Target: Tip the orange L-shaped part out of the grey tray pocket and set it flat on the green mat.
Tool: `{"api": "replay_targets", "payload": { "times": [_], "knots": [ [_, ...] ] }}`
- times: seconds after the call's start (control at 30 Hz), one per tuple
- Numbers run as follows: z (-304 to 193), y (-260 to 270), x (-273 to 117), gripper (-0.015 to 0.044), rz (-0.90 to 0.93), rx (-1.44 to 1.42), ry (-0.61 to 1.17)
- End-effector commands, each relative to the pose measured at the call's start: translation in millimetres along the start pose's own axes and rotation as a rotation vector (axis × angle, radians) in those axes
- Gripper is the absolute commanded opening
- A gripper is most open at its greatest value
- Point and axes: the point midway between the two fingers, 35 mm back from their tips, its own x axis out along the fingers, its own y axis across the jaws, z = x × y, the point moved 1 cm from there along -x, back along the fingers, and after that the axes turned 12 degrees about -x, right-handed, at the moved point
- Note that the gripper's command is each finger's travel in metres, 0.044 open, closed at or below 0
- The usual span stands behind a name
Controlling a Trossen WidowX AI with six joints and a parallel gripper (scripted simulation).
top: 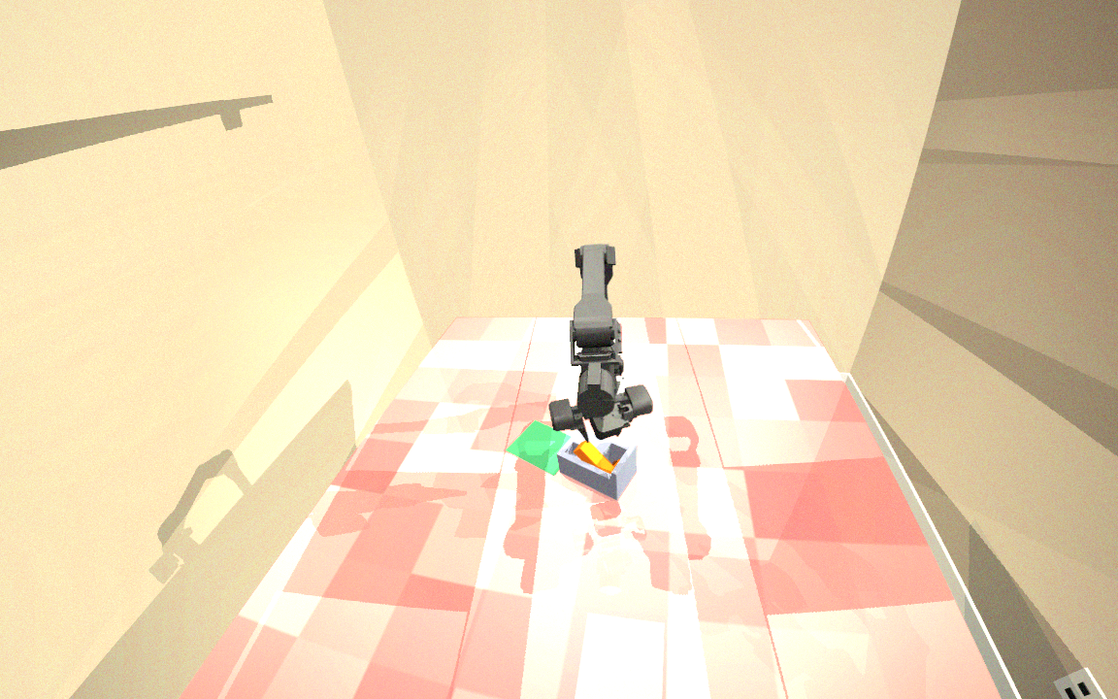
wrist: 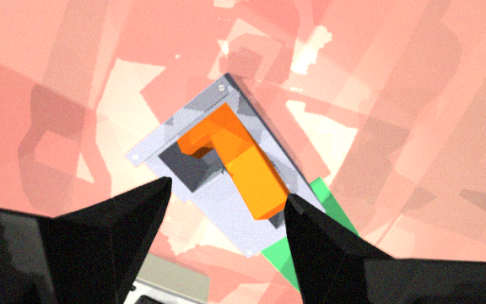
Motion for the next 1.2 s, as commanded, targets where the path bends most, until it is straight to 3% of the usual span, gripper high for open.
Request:
{"api": "replay_targets", "payload": {
  "times": [0.0,0.2,0.47,0.73,1.17],
  "knots": [
    [-21,-13,-2,0.028,0.001,-0.45,0.003],
    [-35,-23,-2,0.028,0.003,-0.803,0.007],
    [-35,-23,-1,0.028,0.003,-0.803,0.007],
    [-36,-23,28,0.028,0.003,-0.803,0.007],
    [-35,-23,44,0.028,0.003,-0.803,0.007]
  ]
}}
